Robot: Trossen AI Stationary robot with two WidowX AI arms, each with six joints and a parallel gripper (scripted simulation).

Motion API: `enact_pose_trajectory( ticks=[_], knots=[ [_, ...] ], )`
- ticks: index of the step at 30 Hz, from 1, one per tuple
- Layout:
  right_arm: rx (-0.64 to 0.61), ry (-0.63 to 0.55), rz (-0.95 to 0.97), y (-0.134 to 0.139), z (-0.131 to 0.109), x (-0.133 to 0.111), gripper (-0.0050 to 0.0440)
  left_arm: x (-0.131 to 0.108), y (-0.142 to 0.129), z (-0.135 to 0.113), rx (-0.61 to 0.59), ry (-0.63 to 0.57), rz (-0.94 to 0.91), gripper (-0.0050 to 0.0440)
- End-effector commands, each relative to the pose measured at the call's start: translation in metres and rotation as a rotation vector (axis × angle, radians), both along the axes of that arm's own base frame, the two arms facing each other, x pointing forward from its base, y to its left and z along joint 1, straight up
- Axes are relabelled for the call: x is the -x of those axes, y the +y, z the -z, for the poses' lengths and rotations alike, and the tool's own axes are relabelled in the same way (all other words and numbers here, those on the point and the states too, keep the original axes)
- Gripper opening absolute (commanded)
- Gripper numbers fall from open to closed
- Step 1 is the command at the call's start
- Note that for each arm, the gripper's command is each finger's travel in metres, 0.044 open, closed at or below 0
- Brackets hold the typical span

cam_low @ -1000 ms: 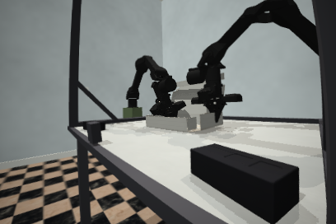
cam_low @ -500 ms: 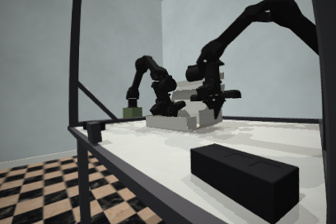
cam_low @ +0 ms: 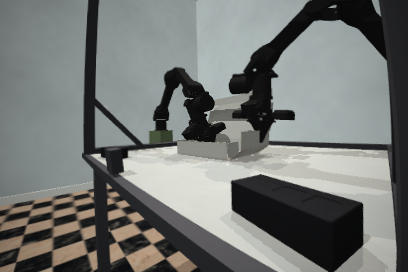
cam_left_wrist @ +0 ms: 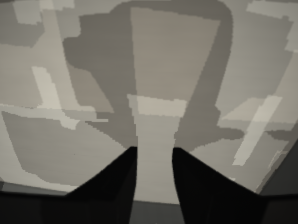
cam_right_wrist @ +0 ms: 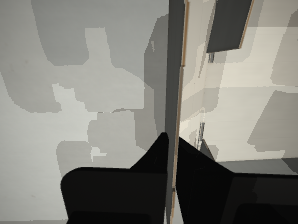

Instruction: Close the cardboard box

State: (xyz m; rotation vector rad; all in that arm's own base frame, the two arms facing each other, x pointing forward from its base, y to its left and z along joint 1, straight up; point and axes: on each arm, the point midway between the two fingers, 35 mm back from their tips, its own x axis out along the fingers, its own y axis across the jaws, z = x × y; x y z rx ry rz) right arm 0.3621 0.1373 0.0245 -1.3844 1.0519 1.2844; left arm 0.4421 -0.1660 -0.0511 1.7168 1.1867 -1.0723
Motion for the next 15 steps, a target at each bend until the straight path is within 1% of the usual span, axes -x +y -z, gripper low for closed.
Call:
enact_pose_trajectory(
  ticks=[1, 5, 12, 15],
  knots=[
    [-0.023, -0.086, 0.011, 0.0018, -0.0223, -0.0067, 0.0005, 0.0038, -0.0003, 0.019, 0.003, 0.03, -0.001, 0.0102],
    [-0.041, -0.186, 0.011, 0.0015, -0.0234, -0.005, 0.0005, 0.0038, -0.0003, 0.019, 0.003, 0.03, -0.001, 0.0102],
    [-0.043, -0.199, 0.011, 0.0019, -0.027, -0.0072, 0.0005, 0.0038, -0.0003, 0.019, 0.003, 0.03, -0.001, 0.0102],
    [-0.054, -0.259, 0.01, 0.0018, -0.0262, -0.006, 0.0005, 0.0038, -0.0003, 0.019, 0.003, 0.03, -0.001, 0.0102]
  ],
)
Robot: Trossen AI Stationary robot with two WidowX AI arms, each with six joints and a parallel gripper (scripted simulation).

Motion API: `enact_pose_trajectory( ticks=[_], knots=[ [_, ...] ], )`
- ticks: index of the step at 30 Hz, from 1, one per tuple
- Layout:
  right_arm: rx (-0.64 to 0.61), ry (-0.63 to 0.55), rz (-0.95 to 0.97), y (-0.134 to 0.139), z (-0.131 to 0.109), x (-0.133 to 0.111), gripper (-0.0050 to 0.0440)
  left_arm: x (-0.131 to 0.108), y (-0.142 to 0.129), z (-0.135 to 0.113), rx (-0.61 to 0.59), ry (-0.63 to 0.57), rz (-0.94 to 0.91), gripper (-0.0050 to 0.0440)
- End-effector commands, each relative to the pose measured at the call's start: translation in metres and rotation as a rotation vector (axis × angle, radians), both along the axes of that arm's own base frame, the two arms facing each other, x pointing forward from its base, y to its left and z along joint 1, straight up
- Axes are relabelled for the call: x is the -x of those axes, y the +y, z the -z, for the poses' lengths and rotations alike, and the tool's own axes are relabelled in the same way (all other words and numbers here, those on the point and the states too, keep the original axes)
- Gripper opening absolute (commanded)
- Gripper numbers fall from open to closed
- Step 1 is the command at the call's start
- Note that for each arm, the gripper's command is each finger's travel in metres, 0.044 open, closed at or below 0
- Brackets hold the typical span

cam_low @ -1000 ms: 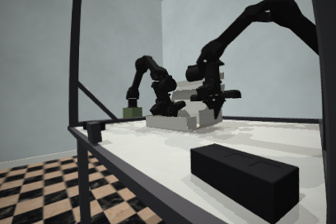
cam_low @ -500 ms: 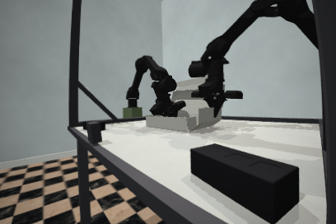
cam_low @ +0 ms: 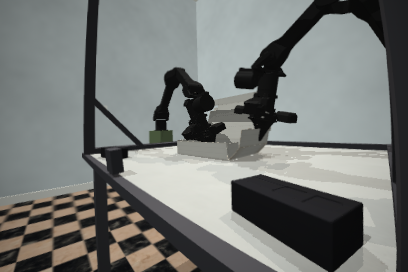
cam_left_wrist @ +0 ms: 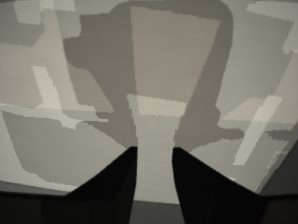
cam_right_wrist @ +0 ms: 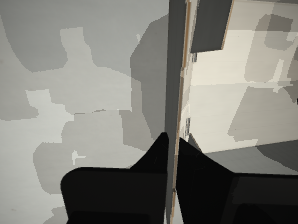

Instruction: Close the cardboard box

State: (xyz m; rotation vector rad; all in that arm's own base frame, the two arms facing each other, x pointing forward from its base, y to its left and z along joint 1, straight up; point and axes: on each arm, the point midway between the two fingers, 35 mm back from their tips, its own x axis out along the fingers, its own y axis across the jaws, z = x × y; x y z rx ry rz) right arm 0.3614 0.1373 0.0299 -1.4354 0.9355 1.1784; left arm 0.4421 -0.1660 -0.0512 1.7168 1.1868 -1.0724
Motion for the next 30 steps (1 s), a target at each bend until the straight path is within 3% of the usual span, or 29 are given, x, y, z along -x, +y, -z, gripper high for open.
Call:
enact_pose_trajectory(
  ticks=[1, 30],
  knots=[
    [-0.035, -0.148, 0.011, 0.002, -0.021, -0.006, 0.0005, 0.004, 0.0, 0.019, 0.003, 0.03, -0.001, 0.0102],
    [-0.04, -0.176, 0.011, 0.006, -0.028, -0.026, 0.0005, 0.004, 0.0, 0.019, 0.003, 0.03, -0.001, 0.0102]
  ],
)
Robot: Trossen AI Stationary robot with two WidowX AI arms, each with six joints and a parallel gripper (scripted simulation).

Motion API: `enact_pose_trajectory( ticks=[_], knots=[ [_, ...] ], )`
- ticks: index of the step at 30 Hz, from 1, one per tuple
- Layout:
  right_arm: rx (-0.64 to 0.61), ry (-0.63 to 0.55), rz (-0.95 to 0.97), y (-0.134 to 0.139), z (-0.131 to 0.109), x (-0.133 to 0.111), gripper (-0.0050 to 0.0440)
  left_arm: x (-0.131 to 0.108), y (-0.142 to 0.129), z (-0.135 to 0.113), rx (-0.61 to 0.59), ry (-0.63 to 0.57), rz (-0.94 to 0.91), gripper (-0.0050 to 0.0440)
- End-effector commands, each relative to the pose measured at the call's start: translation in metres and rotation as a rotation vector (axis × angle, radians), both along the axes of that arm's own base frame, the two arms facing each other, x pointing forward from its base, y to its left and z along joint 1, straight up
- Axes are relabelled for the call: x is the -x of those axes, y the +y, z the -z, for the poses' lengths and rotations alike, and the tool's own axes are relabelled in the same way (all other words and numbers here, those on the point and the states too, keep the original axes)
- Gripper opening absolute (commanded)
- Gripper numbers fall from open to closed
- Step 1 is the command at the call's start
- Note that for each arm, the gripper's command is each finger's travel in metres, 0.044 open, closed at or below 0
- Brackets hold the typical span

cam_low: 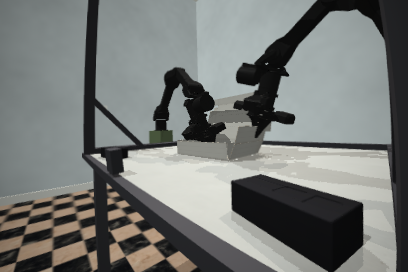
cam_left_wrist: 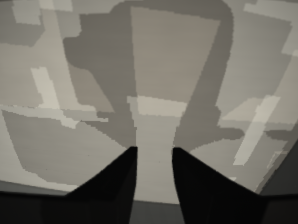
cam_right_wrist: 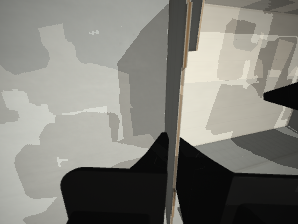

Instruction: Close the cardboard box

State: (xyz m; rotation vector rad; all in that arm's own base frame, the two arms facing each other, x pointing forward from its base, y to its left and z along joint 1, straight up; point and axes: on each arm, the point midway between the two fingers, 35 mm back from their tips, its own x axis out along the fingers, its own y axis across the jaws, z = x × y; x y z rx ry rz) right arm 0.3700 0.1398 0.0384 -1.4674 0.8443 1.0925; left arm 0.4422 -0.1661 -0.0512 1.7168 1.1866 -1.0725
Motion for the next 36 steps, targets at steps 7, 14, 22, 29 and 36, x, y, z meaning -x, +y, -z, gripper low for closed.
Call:
enact_pose_trajectory(
  ticks=[7, 14, 22, 29, 36],
  knots=[
    [-0.019, -0.064, 0.009, 0.005, -0.018, -0.023, 0.0005, 0.004, 0.0, 0.019, 0.002, 0.03, -0.001, 0.0102],
    [-0.019, -0.064, 0.009, 0.007, -0.015, -0.028, 0.0005, 0.004, 0.0, 0.019, 0.002, 0.03, -0.001, 0.0102],
    [-0.019, -0.065, 0.009, 0.008, -0.015, -0.032, 0.0005, 0.004, 0.0, 0.019, 0.002, 0.031, -0.001, 0.0102],
    [-0.019, -0.065, 0.009, 0.009, -0.013, -0.037, 0.0045, 0.004, 0.0, 0.019, 0.002, 0.031, -0.001, 0.0102],
    [-0.02, -0.066, 0.009, 0.009, -0.014, -0.037, 0.0045, 0.004, 0.0, 0.019, 0.002, 0.031, -0.001, 0.0102]
  ],
)
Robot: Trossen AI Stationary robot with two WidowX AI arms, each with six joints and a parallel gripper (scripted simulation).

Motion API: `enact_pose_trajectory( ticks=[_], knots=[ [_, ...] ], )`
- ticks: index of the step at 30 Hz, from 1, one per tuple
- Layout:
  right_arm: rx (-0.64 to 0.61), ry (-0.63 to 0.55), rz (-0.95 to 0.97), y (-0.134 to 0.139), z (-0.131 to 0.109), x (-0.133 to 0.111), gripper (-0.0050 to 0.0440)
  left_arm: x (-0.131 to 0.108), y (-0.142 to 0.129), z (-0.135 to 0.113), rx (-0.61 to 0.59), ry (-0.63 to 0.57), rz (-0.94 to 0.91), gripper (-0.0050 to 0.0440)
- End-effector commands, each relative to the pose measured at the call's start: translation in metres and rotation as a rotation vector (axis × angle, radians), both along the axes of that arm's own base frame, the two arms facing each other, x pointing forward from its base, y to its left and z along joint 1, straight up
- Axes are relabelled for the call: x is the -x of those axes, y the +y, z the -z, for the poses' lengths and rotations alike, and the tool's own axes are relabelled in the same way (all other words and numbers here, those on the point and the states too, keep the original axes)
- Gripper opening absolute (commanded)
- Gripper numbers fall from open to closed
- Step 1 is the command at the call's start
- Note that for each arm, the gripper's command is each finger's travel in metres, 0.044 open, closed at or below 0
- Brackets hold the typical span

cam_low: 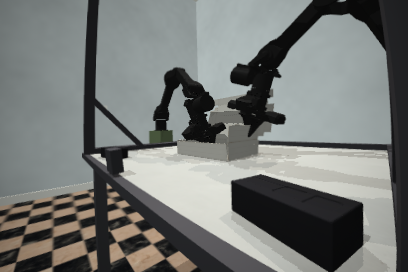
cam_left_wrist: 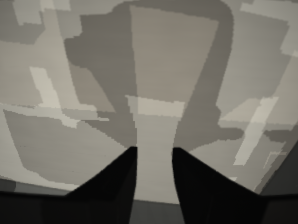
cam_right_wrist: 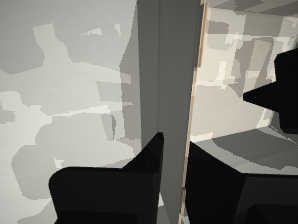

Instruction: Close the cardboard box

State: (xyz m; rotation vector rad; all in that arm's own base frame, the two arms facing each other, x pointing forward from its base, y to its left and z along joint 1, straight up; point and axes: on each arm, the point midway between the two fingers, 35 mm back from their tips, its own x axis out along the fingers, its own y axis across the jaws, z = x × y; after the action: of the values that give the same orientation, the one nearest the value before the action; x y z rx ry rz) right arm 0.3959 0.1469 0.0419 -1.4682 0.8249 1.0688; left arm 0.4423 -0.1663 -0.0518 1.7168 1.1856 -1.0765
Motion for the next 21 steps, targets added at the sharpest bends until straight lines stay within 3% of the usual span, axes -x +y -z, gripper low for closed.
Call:
enact_pose_trajectory(
  ticks=[1, 15, 18, 21],
  knots=[
    [-0.011, -0.04, 0.002, 0.002, -0.01, -0.011, 0.0045, 0.004, 0.0, 0.018, 0.001, 0.029, -0.004, 0.0102],
    [-0.011, -0.04, 0.002, 0.002, -0.01, -0.011, 0.0045, 0.004, 0.0, 0.018, 0.001, 0.029, -0.004, 0.0102],
    [-0.013, -0.051, 0.002, 0.002, -0.022, -0.006, 0.0045, 0.004, 0.0, 0.018, 0.001, 0.029, -0.004, 0.0102],
    [-0.018, -0.075, 0.002, -0.001, -0.051, 0.008, 0.0045, 0.004, 0.0, 0.018, 0.001, 0.029, -0.004, 0.0102]
  ],
)
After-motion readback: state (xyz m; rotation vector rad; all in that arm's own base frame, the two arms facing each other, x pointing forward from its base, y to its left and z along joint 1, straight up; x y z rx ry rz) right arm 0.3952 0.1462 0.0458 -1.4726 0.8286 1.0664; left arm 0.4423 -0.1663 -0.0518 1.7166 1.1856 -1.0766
